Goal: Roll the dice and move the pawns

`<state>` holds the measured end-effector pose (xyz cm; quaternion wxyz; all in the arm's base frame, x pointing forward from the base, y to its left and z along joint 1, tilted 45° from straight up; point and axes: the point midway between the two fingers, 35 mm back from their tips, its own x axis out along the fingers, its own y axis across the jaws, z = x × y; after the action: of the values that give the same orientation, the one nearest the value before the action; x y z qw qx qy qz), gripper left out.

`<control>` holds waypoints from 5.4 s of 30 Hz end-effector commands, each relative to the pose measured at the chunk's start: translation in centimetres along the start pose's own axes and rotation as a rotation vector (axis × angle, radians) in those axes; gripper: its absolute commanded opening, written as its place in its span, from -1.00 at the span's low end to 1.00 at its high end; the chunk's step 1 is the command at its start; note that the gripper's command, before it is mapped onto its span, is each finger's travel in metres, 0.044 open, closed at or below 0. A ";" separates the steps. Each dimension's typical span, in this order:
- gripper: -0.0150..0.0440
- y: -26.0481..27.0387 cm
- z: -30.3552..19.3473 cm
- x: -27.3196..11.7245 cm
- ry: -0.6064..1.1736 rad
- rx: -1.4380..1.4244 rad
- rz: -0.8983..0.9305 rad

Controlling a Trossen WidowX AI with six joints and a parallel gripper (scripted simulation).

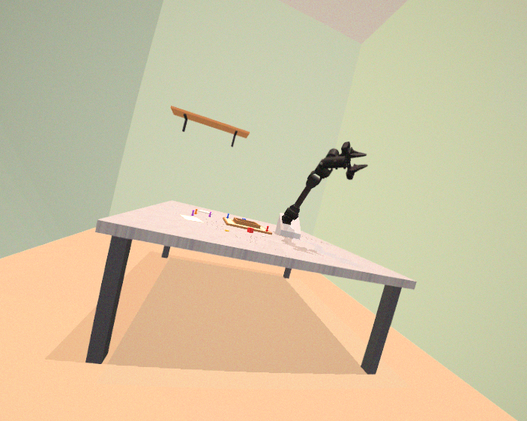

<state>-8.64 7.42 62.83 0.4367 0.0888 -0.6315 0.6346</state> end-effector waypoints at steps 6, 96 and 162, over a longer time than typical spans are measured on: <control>0.44 -2.1 -13.1 -2.0 0.340 0.189 -0.131; -0.43 13.0 -36.3 -50.8 1.810 1.639 -1.066; -0.49 11.9 -22.1 -61.7 1.086 2.147 -2.527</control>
<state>30.55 2.48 10.28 -0.5423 -0.4810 -0.6885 -0.0244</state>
